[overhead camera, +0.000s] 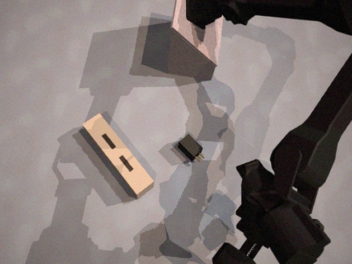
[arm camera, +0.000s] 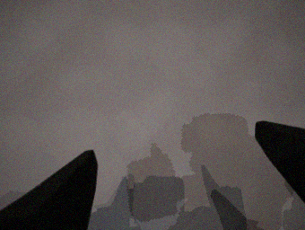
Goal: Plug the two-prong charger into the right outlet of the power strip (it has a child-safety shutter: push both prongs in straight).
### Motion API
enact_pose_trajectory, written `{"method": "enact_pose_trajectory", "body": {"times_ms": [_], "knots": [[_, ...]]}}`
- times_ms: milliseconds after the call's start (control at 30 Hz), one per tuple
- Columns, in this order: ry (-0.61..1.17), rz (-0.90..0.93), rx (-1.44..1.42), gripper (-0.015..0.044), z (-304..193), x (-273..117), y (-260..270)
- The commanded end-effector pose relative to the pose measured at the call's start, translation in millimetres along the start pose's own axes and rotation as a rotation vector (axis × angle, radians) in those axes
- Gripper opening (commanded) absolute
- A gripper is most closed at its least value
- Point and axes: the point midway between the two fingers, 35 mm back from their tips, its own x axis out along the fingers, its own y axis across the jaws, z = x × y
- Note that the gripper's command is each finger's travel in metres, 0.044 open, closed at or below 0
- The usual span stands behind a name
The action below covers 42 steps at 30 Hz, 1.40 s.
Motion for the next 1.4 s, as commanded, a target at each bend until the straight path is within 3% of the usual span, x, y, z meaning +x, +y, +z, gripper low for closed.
{"method": "enact_pose_trajectory", "body": {"times_ms": [0,1367], "knots": [[0.041,-0.008,0.01,0.044,-18,-4,4],[0.499,0.162,0.1,0.044,-217,-60,101]]}}
